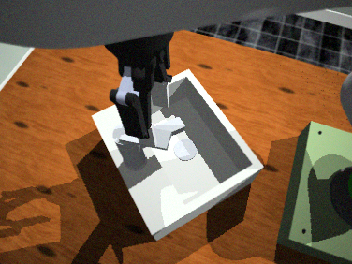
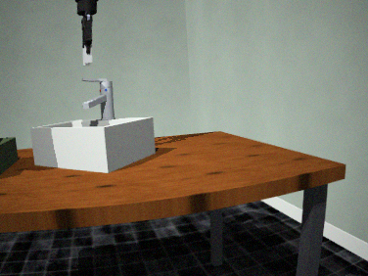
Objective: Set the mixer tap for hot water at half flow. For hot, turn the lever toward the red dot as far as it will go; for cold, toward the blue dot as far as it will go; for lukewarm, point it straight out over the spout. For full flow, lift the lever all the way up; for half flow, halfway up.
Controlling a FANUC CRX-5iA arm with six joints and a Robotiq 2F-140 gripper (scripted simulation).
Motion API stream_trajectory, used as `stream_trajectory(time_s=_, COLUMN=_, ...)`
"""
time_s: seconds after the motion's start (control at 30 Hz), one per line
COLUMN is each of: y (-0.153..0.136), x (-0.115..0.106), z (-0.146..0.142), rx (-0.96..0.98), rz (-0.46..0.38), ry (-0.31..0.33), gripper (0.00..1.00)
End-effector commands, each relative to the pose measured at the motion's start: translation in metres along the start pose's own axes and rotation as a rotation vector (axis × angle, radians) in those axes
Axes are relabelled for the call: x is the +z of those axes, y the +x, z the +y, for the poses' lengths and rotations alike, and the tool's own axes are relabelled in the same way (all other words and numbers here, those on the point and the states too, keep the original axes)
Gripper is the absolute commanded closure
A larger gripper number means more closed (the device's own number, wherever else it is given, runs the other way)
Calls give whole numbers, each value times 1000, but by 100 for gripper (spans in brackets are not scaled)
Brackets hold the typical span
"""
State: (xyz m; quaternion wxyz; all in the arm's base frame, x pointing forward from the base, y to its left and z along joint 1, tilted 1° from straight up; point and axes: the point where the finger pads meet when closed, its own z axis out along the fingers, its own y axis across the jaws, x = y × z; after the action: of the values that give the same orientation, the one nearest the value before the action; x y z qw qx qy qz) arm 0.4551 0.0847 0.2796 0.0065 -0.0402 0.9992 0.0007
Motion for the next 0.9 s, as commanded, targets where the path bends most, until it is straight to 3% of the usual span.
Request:
stream_trajectory(time_s=0.0, y=0, x=6, z=0, rx=0, rz=-1, ry=0, gripper=57)
stream_trajectory(time_s=0.87, y=0, x=35, z=1, rx=0, rz=-1, ry=0, gripper=57)
